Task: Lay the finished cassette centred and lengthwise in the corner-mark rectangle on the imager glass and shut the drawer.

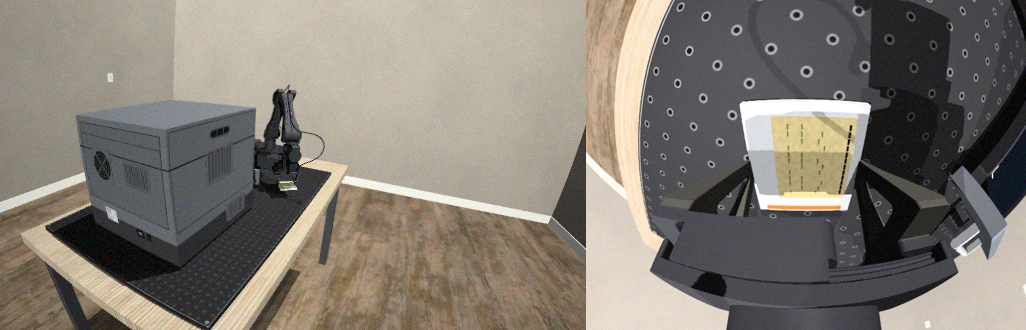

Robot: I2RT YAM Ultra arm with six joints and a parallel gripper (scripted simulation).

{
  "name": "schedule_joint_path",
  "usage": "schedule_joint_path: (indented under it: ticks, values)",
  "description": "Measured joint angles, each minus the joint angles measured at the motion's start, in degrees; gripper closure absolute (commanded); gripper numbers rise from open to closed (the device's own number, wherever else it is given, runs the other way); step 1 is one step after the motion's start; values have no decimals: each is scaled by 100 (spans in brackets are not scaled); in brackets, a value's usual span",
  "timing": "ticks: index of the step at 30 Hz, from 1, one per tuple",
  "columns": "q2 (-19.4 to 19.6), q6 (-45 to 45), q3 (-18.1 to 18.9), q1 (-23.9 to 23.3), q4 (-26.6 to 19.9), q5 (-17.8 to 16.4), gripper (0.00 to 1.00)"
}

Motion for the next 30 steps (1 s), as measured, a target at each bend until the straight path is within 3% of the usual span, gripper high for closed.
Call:
schedule_joint_path:
  ticks: [30]
  values:
    - [-240, -2, 7, 9, -247, -7, 100]
